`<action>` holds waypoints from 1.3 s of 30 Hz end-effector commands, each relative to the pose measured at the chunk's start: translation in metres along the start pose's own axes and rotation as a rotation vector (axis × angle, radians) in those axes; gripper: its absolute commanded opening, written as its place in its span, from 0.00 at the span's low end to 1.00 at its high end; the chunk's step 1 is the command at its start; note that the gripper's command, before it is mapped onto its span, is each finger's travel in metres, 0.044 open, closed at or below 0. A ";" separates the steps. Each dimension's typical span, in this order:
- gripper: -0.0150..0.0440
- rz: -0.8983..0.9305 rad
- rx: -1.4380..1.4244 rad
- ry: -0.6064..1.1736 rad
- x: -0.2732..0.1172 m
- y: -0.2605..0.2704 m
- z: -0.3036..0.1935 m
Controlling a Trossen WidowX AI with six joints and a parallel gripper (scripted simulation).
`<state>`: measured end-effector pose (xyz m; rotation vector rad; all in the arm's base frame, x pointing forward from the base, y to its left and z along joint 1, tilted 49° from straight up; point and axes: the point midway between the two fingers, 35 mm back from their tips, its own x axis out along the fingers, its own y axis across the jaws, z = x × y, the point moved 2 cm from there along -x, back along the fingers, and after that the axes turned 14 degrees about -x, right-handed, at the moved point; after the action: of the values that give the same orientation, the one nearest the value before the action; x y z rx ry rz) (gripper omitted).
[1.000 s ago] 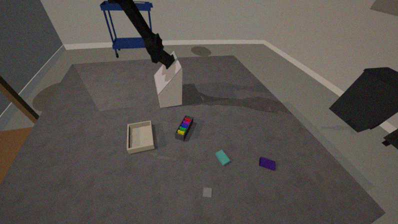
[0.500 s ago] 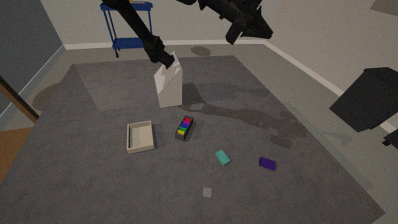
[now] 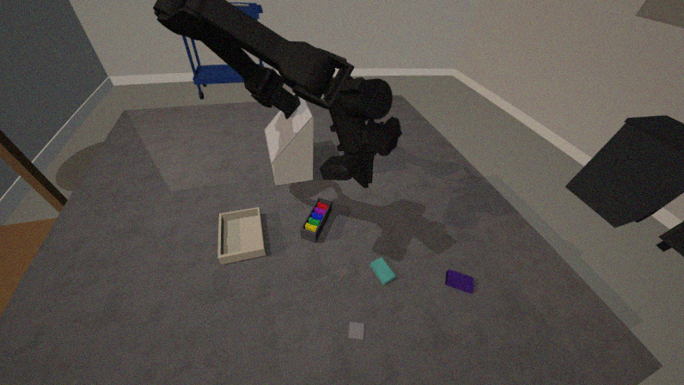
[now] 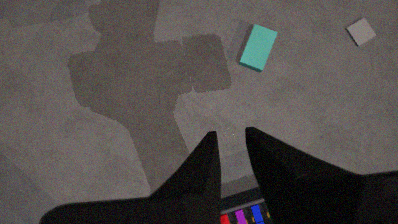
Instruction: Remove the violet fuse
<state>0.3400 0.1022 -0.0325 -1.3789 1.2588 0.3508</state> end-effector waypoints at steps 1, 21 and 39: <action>0.38 0.047 -0.069 0.178 0.024 0.006 -0.050; 0.38 0.163 -0.195 0.438 0.057 0.019 -0.126; 0.38 0.163 -0.196 0.439 0.073 0.020 -0.133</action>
<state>0.2911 -0.0373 -0.0632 -1.5729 1.7395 0.2973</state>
